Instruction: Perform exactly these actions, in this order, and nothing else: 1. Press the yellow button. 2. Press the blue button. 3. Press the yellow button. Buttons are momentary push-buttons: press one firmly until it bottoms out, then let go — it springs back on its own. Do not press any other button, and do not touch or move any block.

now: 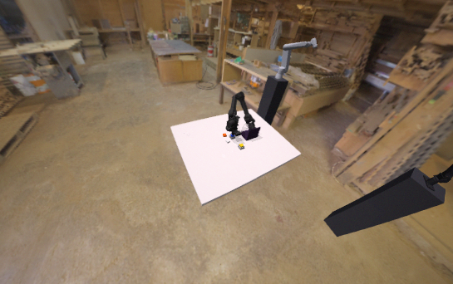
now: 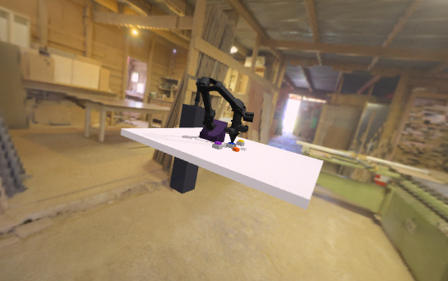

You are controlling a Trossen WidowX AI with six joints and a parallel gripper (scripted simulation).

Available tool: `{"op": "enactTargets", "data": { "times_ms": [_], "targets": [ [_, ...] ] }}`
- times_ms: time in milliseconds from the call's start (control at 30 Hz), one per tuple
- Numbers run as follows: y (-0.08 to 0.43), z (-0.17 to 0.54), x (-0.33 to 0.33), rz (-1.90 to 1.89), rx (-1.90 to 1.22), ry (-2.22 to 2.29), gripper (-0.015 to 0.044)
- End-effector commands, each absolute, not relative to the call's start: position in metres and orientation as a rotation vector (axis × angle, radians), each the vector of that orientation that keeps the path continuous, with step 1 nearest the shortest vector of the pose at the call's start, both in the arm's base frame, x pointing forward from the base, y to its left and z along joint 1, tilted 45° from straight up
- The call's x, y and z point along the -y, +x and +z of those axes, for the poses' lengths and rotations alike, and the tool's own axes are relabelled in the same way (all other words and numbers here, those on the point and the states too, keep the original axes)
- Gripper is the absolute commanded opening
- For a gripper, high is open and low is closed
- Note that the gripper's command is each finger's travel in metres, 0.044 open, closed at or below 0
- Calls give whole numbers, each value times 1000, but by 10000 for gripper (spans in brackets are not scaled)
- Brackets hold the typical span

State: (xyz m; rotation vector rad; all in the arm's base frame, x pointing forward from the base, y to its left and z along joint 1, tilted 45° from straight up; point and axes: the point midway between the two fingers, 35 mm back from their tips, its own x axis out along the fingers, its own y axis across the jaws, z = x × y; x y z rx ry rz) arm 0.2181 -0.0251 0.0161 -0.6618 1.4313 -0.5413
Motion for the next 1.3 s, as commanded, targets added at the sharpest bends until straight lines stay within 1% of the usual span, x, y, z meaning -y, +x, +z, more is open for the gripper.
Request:
{"op": "enactTargets", "data": {
  "times_ms": [0,300,433,567,733,867,933,1067,1267],
  "targets": [
    [217,16,27,-543,-1436,-673,20],
    [217,16,27,-543,-1436,-673,20],
    [215,37,5,-541,-1436,-671,20],
    [214,41,2,-541,-1436,-672,20],
    [210,81,-38,-540,-1438,-671,20],
    [210,83,-40,-540,-1438,-671,20],
    [211,77,-47,-537,-1438,-670,20],
    [214,43,-89,-527,-1440,-663,20],
    [198,-20,-147,-532,-1439,-663,20]
  ]
}}
